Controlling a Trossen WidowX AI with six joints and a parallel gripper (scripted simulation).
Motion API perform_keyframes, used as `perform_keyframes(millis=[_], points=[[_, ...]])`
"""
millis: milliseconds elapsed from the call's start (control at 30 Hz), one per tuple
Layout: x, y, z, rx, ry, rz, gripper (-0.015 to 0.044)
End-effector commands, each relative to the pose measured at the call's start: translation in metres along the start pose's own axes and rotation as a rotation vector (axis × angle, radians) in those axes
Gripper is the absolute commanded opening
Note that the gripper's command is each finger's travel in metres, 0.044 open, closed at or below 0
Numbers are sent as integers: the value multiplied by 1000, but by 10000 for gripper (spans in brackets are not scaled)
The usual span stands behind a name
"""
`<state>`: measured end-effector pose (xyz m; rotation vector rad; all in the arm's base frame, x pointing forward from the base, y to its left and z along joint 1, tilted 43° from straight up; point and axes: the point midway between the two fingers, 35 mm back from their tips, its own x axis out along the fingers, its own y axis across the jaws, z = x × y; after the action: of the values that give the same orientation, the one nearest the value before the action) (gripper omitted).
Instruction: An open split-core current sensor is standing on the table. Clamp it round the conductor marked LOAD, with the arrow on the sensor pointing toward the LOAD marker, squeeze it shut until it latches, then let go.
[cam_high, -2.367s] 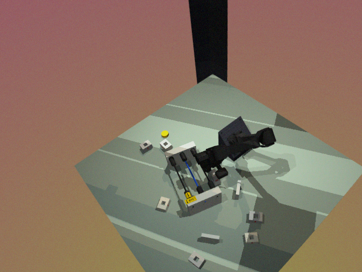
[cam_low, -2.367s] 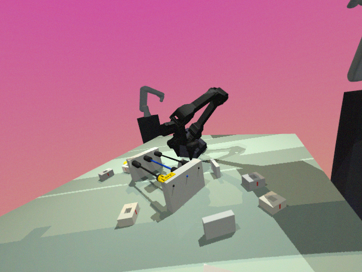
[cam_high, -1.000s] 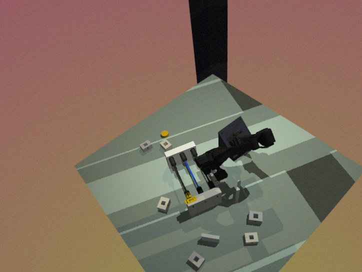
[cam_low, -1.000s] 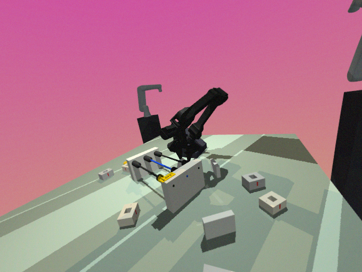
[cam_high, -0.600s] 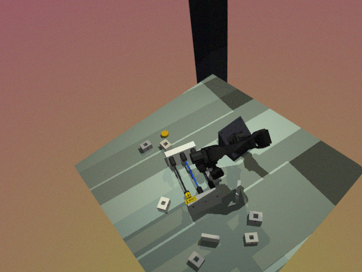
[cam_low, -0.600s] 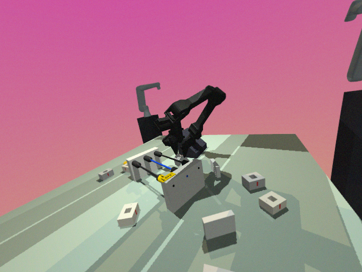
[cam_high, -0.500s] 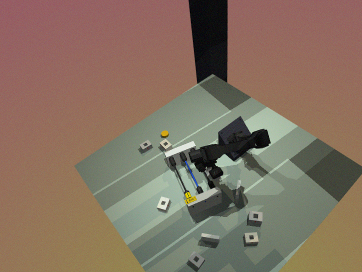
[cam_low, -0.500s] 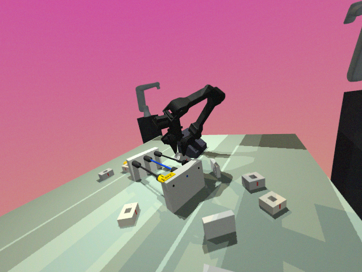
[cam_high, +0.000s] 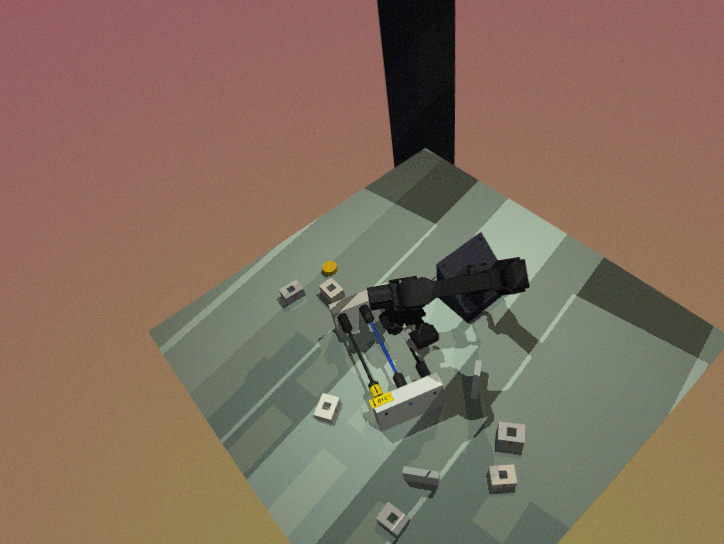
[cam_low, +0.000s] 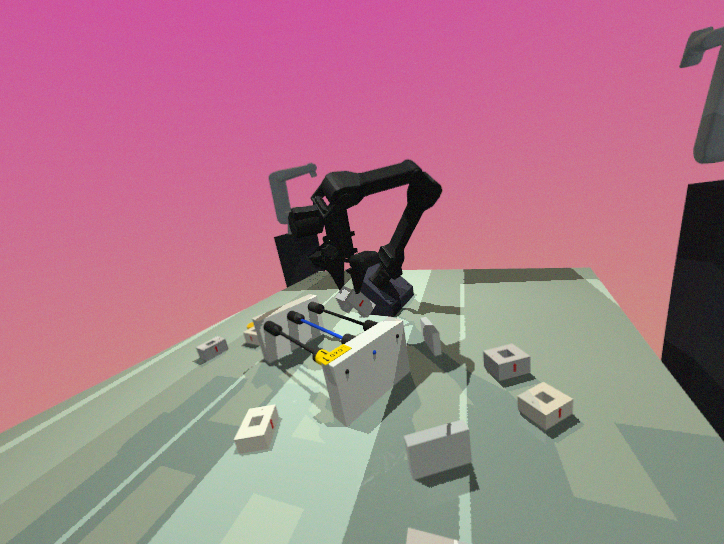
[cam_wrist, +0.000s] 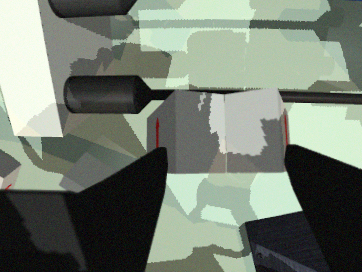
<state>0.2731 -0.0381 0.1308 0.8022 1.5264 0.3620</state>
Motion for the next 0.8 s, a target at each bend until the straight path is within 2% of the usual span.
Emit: perform_keyframes(millis=[0, 200, 767], points=[[-13, -3, 3, 2, 5, 1, 0], [-13, -5, 11, -102, -13, -4, 0], [-8, -10, 68, -840, -126, -79, 0]])
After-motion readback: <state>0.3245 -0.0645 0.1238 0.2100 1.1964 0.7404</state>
